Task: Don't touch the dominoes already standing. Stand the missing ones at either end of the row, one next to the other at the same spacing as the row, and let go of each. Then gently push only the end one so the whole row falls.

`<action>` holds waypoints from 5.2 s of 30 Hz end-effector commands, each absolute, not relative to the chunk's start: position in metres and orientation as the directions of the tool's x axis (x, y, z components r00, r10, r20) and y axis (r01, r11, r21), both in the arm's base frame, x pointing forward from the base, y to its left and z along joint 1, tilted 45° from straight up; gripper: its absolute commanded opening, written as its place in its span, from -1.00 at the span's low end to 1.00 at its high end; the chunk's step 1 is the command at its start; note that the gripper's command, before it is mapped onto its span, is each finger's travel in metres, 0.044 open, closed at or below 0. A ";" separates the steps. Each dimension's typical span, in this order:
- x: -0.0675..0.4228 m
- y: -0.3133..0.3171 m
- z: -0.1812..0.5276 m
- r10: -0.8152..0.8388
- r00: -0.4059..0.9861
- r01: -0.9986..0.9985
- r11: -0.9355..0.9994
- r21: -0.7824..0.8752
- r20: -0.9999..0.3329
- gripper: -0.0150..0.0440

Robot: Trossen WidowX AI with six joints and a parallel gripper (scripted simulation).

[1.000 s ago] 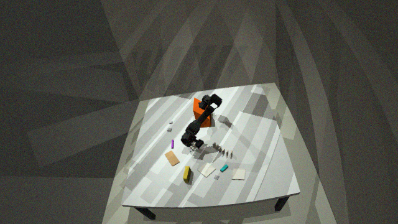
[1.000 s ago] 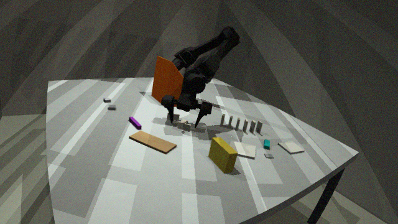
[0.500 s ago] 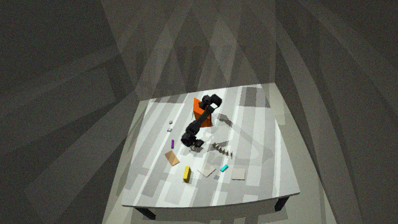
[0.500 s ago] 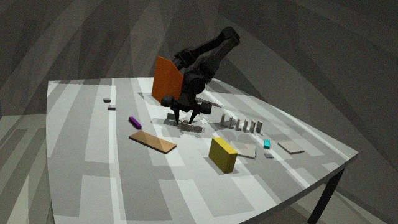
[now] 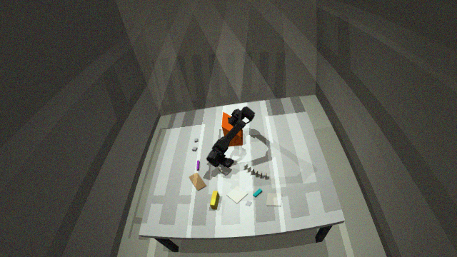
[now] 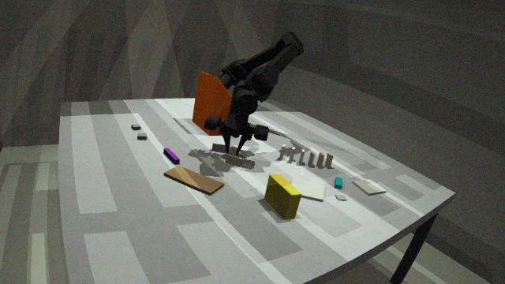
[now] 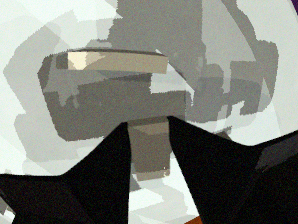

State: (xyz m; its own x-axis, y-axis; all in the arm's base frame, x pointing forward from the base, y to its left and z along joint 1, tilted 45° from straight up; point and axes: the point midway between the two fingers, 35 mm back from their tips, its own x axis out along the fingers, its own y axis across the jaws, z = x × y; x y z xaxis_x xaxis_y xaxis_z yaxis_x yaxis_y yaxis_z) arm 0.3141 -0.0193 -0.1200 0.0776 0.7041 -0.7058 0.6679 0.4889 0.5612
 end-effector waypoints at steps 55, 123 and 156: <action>0.314 0.073 0.102 0.326 0.230 0.312 0.868 0.386 -0.917 -0.13; 0.279 0.094 0.141 -0.333 0.919 0.382 0.623 0.682 -0.211 -0.13; 0.292 0.154 0.086 -0.324 0.919 0.386 0.629 0.675 -0.223 -0.13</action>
State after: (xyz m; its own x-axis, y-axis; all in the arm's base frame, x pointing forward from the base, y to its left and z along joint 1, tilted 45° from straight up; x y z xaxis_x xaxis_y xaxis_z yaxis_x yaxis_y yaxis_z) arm 0.2903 0.1468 0.0904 0.9185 -0.3230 -0.2279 0.3891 0.6367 0.6658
